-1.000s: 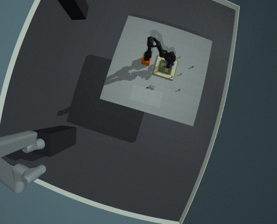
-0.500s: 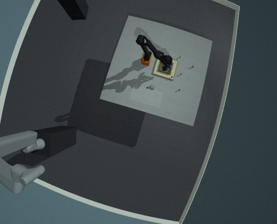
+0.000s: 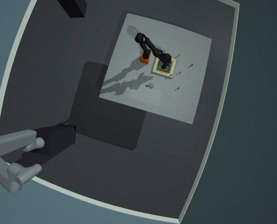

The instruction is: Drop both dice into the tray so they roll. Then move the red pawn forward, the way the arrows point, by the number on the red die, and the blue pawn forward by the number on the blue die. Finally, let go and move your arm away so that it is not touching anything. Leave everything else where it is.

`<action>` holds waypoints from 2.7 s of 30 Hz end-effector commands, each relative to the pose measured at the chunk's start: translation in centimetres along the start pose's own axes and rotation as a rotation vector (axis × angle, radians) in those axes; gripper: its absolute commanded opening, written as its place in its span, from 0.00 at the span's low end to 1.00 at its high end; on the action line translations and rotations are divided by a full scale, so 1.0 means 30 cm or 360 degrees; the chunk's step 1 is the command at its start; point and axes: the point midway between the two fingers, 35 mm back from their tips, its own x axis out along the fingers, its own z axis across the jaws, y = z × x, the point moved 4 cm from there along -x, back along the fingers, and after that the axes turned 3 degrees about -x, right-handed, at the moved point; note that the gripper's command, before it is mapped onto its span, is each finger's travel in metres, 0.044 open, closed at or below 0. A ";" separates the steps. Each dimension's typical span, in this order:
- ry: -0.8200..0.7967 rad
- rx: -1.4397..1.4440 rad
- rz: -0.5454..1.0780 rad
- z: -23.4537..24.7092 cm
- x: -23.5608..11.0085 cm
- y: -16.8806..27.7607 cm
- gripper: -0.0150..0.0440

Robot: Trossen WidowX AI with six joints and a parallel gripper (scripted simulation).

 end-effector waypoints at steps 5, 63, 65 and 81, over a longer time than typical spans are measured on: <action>0.0001 0.0000 -0.0002 0.000 -0.004 -0.007 0.65; -0.0460 -0.0812 0.1283 0.497 0.191 -0.005 0.59; -0.0460 -0.0812 0.1283 0.498 0.198 0.003 0.59; -0.0460 -0.0812 0.1283 0.503 0.254 0.067 0.59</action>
